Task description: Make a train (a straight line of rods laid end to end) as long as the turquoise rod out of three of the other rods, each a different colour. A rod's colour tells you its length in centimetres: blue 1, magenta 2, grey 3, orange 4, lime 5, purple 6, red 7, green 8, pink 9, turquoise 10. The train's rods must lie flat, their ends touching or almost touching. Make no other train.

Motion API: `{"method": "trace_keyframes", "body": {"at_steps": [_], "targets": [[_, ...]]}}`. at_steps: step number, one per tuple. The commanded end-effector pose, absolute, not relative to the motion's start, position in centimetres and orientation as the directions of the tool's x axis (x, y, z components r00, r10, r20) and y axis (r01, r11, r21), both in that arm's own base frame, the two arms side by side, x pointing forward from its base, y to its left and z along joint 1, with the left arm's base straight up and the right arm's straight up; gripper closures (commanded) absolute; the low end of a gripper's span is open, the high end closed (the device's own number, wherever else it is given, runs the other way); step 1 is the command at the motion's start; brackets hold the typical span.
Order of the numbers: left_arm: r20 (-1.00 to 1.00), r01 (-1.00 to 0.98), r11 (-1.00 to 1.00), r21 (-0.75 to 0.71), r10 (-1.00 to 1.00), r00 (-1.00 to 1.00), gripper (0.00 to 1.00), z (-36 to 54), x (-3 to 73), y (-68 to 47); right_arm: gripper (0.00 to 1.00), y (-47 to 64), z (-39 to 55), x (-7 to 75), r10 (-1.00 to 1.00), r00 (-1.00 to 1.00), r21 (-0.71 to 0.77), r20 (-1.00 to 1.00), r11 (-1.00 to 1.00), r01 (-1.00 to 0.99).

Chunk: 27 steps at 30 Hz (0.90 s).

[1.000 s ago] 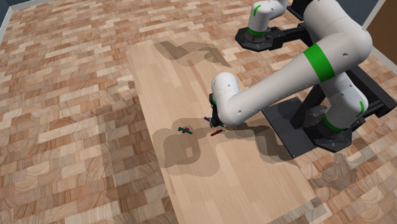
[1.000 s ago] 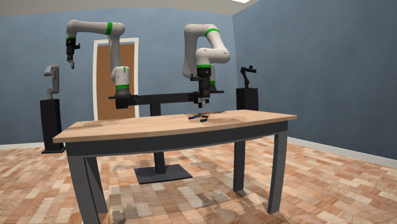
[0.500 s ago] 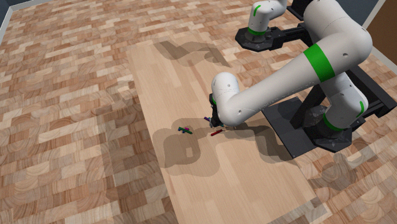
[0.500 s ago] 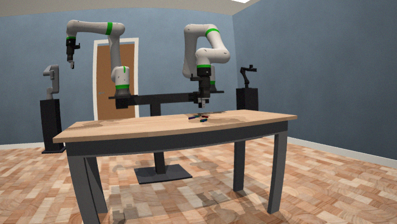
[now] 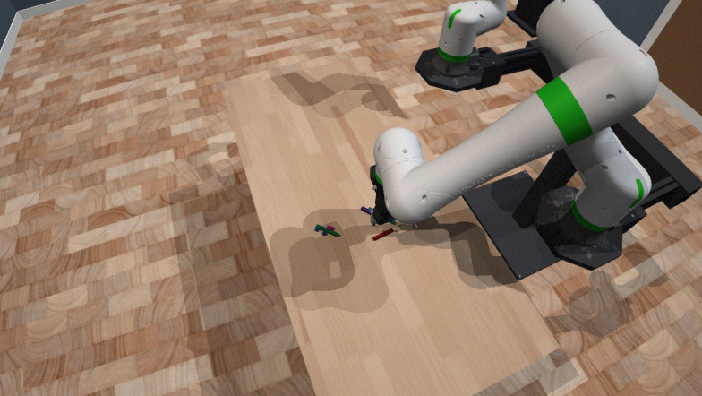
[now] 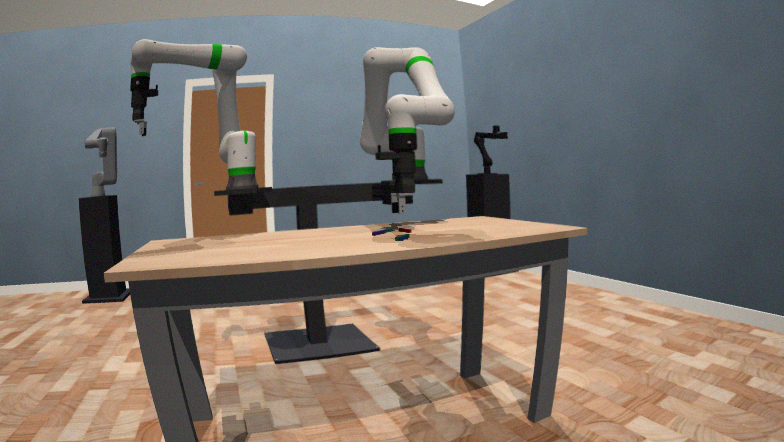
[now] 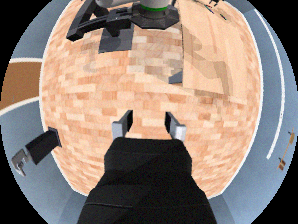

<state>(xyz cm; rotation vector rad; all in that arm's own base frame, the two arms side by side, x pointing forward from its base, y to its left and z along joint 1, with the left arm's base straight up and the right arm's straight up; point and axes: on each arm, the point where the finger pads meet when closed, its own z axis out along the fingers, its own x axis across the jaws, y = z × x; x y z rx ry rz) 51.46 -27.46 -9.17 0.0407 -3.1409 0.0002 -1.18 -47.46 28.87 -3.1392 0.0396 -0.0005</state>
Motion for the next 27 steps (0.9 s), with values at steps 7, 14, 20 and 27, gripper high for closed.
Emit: {"method": "trace_keyframes", "body": {"at_steps": [7, 14, 20, 27], "targets": [[-0.001, -0.133, 0.991, -0.001, -0.133, -0.991, 0.00, -8.9, 53.8, -28.1, 0.00, -47.5, 29.0, -1.2, -0.025, 1.000, 0.000, 0.000, -1.000, -0.025], [-0.001, -0.350, 0.937, -0.001, -0.350, -0.937, 0.00, -8.6, 58.2, -29.1, 0.00, -47.5, 29.0, -1.2, -0.025, 1.000, 0.000, 0.000, -1.000, -0.025], [-0.001, -0.503, 0.864, -0.002, -0.503, -0.864, 0.00, -8.5, 61.4, -29.9, 0.00, -47.5, 29.0, -1.2, -0.025, 1.000, 0.000, 0.000, -1.000, -0.025], [-0.001, -0.655, 0.756, -0.002, -0.655, -0.756, 0.00, -8.3, 64.6, -30.6, 0.00, -47.5, 29.0, -1.2, -0.025, 1.000, 0.000, 0.000, -1.000, -0.025]]}}
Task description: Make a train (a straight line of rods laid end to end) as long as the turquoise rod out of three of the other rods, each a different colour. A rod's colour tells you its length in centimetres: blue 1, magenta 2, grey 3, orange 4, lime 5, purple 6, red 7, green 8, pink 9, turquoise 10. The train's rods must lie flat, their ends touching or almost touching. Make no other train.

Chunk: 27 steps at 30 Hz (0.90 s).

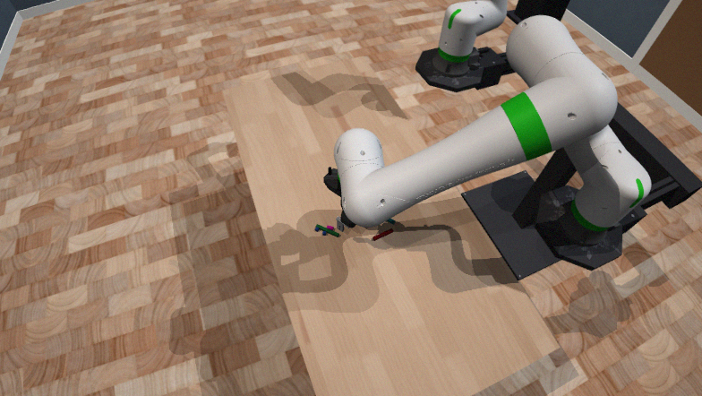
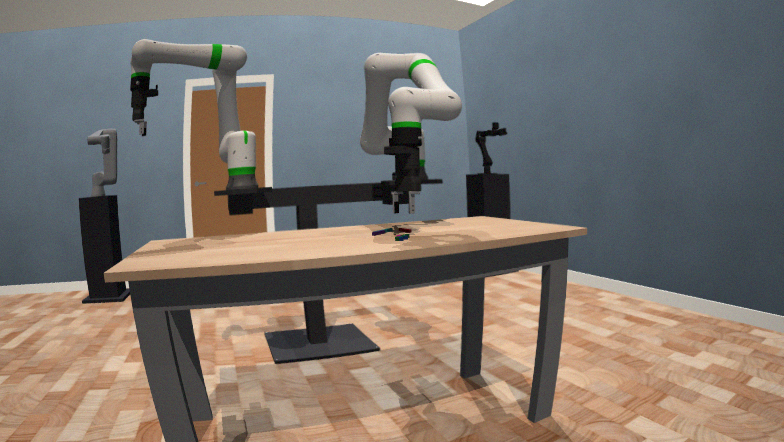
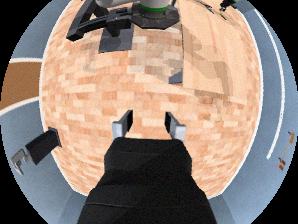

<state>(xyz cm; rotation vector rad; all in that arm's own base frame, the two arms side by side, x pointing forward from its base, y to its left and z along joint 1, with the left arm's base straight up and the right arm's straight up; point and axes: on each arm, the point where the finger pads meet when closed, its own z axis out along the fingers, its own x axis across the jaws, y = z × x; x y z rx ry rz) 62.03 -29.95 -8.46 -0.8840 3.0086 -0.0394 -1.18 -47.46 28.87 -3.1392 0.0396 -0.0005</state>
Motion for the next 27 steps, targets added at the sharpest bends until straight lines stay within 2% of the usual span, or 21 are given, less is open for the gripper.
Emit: {"method": "trace_keyframes", "body": {"at_steps": [1, 4, 5, 27], "targets": [[-0.001, -0.672, 0.740, -0.002, -0.672, -0.740, 0.00, -8.30, 64.95, -30.63, 0.00, -47.48, 28.97, -1.20, -0.025, 1.000, 0.000, 0.000, -1.000, -0.025], [-0.001, -0.693, 0.721, -0.002, -0.693, -0.721, 0.00, -8.28, 65.41, -30.73, 0.00, -47.48, 28.97, -1.20, -0.025, 1.000, 0.000, 0.000, -1.000, -0.025], [-0.001, -0.693, 0.721, -0.002, -0.693, -0.721, 0.46, -8.28, 65.41, -30.73, 0.00, -47.48, 28.97, -1.20, -0.025, 1.000, 0.000, 0.000, -1.000, -0.025], [-0.001, -0.693, 0.721, -0.002, -0.693, -0.721, 0.46, -8.28, 65.41, -30.73, 0.00, -47.48, 28.97, -1.20, -0.025, 1.000, 0.000, 0.000, -1.000, -0.025]]}}
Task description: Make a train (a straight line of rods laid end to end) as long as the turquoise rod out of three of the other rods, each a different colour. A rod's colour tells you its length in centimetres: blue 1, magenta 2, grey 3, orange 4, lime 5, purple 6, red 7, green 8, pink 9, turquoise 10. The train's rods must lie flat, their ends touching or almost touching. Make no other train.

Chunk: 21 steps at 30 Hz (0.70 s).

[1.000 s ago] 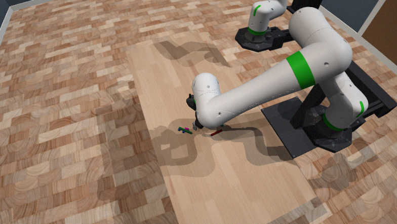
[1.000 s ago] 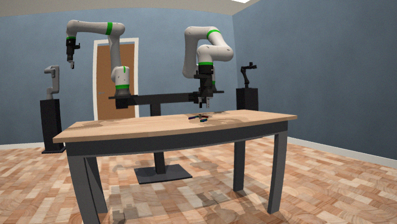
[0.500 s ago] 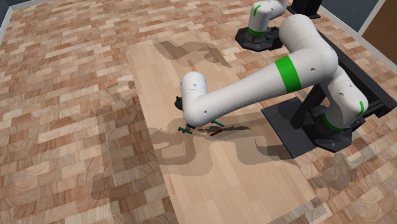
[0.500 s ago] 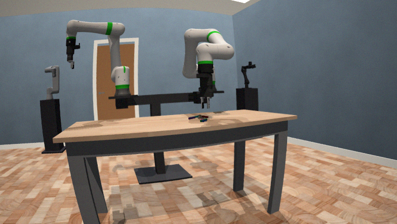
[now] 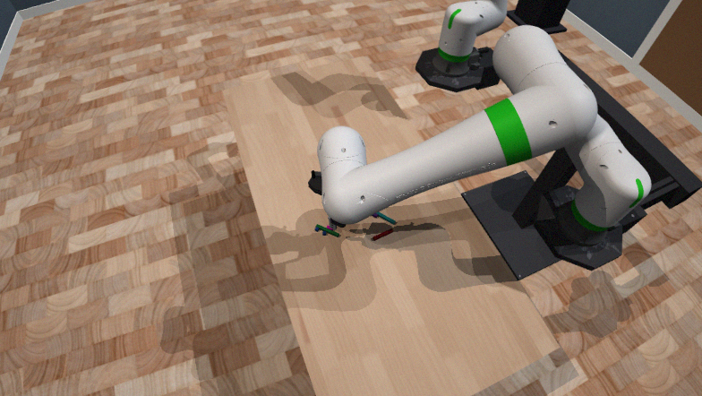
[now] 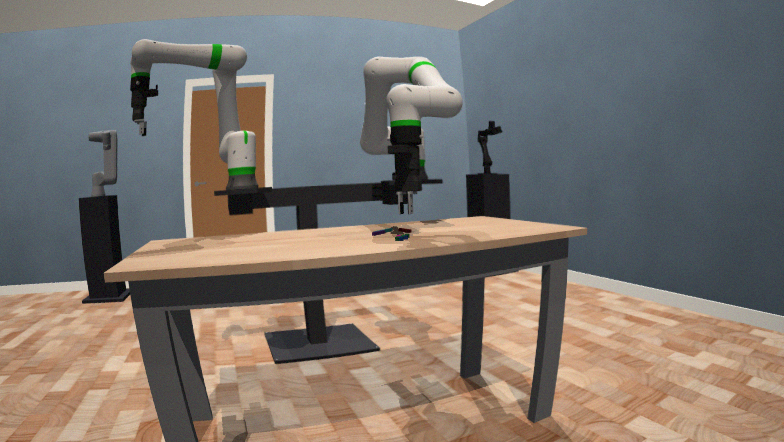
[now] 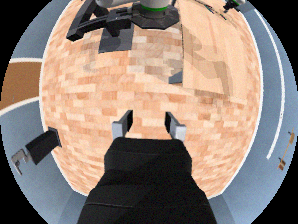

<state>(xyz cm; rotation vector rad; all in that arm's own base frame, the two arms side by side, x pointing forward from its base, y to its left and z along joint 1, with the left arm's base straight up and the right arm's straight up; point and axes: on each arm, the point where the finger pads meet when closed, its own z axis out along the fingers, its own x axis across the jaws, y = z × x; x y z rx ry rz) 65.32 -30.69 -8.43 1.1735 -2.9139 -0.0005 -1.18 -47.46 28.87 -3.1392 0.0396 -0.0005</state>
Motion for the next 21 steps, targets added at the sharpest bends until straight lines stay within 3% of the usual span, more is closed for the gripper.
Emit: {"method": "trace_keyframes", "body": {"at_steps": [1, 21], "targets": [[-0.001, -0.693, 0.721, -0.002, -0.693, -0.721, 0.46, -8.28, 65.41, -30.73, 0.00, -47.48, 28.97, -1.20, -0.025, 1.000, 0.000, 0.000, -1.000, -0.025], [-0.001, -0.693, 0.721, -0.002, -0.693, -0.721, 0.46, -9.17, 65.41, -30.73, 0.00, -47.48, 28.97, -1.20, -0.025, 1.000, 0.000, 0.000, -1.000, -0.025]]}}
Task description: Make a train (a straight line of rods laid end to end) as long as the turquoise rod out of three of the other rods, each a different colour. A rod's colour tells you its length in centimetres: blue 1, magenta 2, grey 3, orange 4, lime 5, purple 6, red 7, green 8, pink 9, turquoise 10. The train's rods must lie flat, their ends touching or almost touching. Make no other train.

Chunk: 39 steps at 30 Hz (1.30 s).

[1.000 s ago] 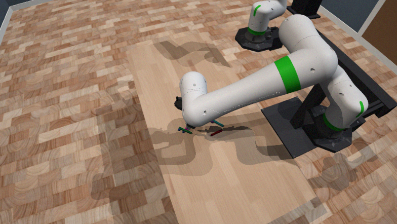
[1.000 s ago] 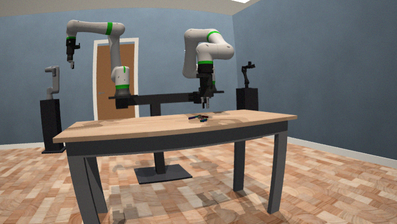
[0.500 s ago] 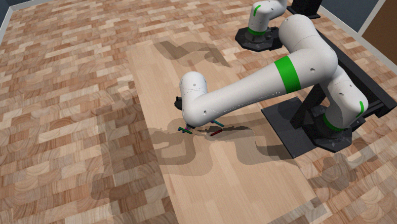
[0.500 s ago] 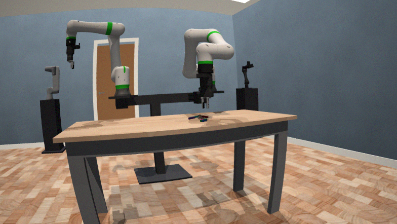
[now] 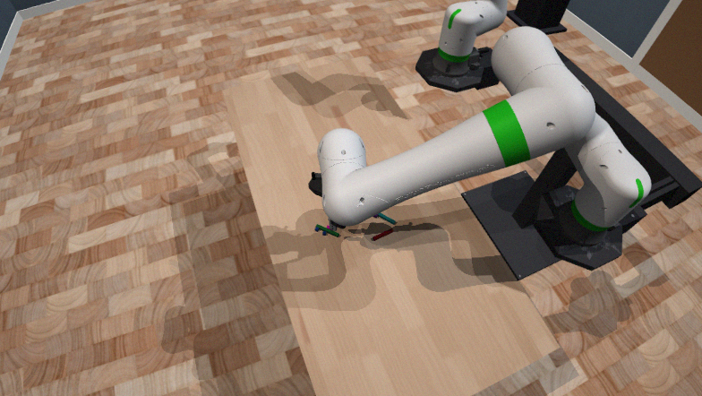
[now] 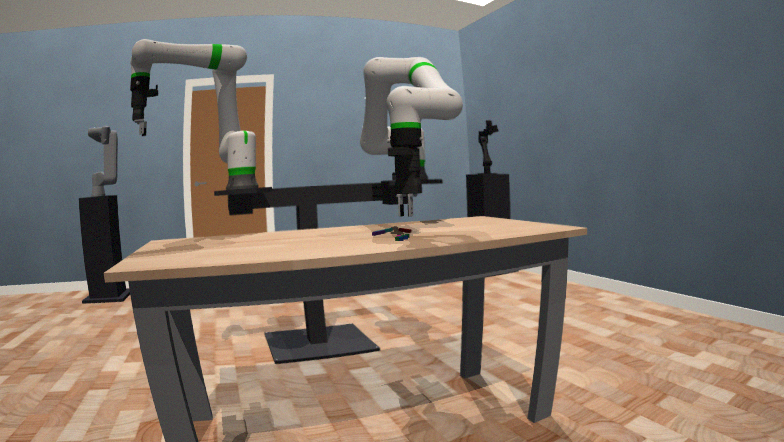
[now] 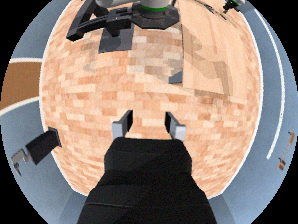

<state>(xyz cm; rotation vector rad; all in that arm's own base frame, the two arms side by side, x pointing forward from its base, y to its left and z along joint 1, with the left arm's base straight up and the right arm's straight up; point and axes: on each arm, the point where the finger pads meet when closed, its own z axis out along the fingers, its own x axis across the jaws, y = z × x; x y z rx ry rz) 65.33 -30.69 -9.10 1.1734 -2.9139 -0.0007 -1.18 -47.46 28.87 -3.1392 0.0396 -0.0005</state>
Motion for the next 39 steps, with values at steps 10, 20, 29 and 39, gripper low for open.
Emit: {"method": "trace_keyframes", "body": {"at_steps": [10, 20, 29, 39], "targets": [[-0.001, -0.693, 0.721, -0.002, -0.693, -0.721, 0.46, -10.5, 65.4, -30.7, 0.00, -47.5, 29.0, -1.2, -0.025, 1.000, 0.000, 0.000, -1.000, -0.025], [-0.001, -0.693, 0.721, -0.002, -0.693, -0.721, 0.46, -11.7, 65.4, -30.7, 0.00, -47.5, 29.0, -1.2, -0.025, 1.000, 0.000, 0.000, -1.000, -0.025], [-0.001, -0.693, 0.721, -0.002, -0.693, -0.721, 0.46, -12.9, 65.4, -30.7, 0.00, -47.5, 29.0, -1.2, -0.025, 1.000, 0.000, 0.000, -1.000, -0.025], [-0.001, -0.693, 0.721, -0.002, -0.693, -0.721, 0.46, -13.4, 65.4, -30.7, 0.00, -47.5, 29.0, -1.2, -0.025, 1.000, 0.000, 0.000, -1.000, -0.025]]}}
